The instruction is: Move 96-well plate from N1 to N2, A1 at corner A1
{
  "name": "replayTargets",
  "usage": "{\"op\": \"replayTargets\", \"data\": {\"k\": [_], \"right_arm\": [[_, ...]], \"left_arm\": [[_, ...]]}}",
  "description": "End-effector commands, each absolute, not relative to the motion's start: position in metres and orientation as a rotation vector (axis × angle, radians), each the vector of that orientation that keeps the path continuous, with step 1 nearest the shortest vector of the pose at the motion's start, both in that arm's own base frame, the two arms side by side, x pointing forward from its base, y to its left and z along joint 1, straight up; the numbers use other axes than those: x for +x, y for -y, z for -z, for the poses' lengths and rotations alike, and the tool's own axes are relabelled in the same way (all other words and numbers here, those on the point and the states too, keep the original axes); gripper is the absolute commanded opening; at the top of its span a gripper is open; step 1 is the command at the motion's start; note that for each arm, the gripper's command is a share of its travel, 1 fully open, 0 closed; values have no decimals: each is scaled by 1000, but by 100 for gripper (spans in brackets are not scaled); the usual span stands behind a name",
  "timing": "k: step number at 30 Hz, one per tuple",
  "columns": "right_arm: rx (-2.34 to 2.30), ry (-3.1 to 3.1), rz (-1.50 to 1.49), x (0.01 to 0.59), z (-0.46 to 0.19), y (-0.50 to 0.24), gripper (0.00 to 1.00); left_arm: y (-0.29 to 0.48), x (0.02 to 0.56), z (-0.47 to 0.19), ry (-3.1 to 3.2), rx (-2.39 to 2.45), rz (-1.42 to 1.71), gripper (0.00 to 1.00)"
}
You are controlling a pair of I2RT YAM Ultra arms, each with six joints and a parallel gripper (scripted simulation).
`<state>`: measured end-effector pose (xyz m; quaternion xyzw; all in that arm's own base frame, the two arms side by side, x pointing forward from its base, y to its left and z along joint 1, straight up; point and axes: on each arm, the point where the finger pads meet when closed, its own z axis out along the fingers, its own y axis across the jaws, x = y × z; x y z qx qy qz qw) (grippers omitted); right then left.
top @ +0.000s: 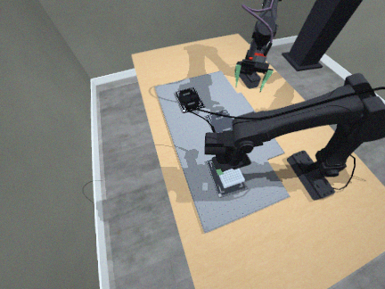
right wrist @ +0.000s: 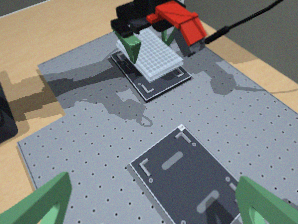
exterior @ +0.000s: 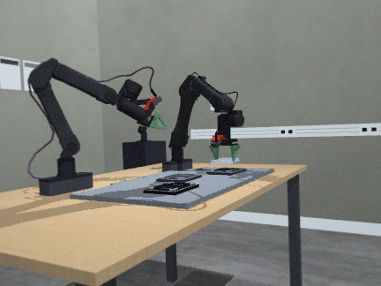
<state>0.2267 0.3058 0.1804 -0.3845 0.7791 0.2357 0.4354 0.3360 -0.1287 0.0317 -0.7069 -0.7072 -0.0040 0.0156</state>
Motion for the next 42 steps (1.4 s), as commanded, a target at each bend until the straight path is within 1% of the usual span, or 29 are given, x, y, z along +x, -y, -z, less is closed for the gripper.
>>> {"op": "replayTargets", "data": {"k": [1,3,14,16,18,23,42], "right_arm": [[-884,-1812,-636,236,-196,-324,100],[-902,-1840,-626,233,-185,-323,100],[-891,-1829,-623,235,-191,-322,100],[-891,-1829,-623,235,-191,-322,100],[-891,-1829,-623,235,-191,-322,100],[-892,-1829,-624,234,-191,-323,100],[-896,-1824,-624,236,-192,-322,100]], "left_arm": [[125,342,-42,2175,-2291,17,79],[122,341,-42,2193,-2267,12,79],[124,341,-42,2183,-2270,9,79],[133,340,-53,2191,-2277,1,79],[139,349,-49,2201,-2338,19,79],[134,337,-39,2182,-2312,-14,79],[125,344,-30,2203,-2293,12,79]]}}
